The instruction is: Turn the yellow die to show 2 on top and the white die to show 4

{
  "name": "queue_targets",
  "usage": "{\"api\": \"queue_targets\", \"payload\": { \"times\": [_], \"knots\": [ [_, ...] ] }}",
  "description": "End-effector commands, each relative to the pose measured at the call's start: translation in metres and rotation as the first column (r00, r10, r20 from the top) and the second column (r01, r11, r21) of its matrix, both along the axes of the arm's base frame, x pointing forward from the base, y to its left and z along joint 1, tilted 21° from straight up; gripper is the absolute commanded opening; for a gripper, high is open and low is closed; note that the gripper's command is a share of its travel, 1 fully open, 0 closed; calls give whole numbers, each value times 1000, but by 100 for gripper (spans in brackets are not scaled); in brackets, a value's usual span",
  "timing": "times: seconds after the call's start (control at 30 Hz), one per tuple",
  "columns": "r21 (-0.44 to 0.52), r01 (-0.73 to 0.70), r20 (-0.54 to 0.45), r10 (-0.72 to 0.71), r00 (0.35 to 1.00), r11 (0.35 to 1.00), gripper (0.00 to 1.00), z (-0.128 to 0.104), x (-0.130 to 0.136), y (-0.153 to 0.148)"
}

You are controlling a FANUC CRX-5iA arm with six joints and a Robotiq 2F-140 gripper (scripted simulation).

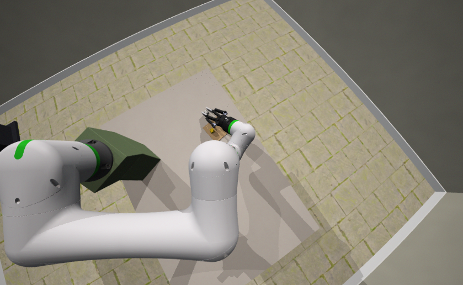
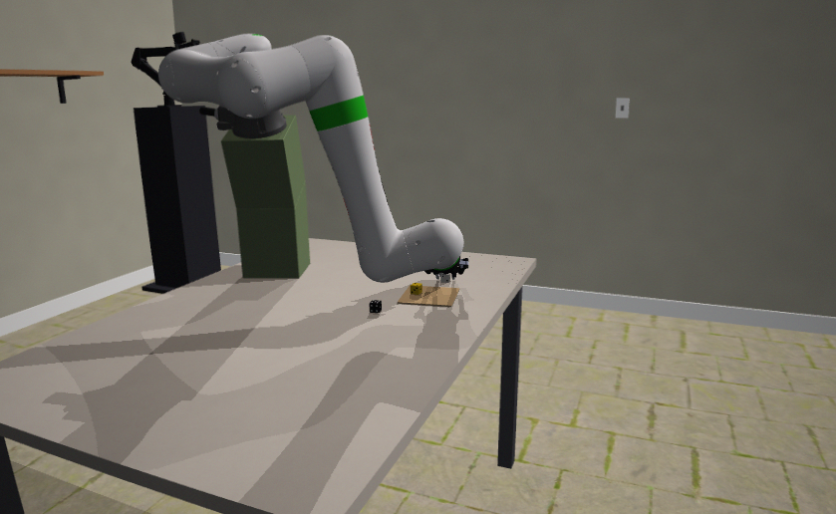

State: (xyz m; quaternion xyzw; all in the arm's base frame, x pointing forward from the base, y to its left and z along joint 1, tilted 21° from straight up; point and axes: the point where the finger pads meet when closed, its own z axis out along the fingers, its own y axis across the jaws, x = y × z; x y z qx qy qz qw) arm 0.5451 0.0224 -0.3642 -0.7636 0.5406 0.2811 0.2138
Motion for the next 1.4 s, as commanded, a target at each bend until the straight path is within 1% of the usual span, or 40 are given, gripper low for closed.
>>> {"api": "queue_targets", "payload": {
  "times": [0.0, 0.27, 0.67, 1.07, 1.23, 1.3, 1.37],
  "knots": [
    [0, 0, 0, 0, 1000, 1000, 25, 0, 0, 0],
    [0, 0, 0, 0, 1000, 1000, 25, 4, 1, -3],
    [0, 0, 0, 0, 1000, 1000, 25, 34, 9, -28],
    [0, 0, 0, 0, 1000, 1000, 25, 40, 10, -31],
    [0, 0, 0, 0, 1000, 1000, 25, 53, 8, -26],
    [0, 0, 0, 0, 1000, 1000, 25, 53, 8, -26],
    [0, 0, 0, 0, 1000, 1000, 25, 61, 7, -23]
  ]
}}
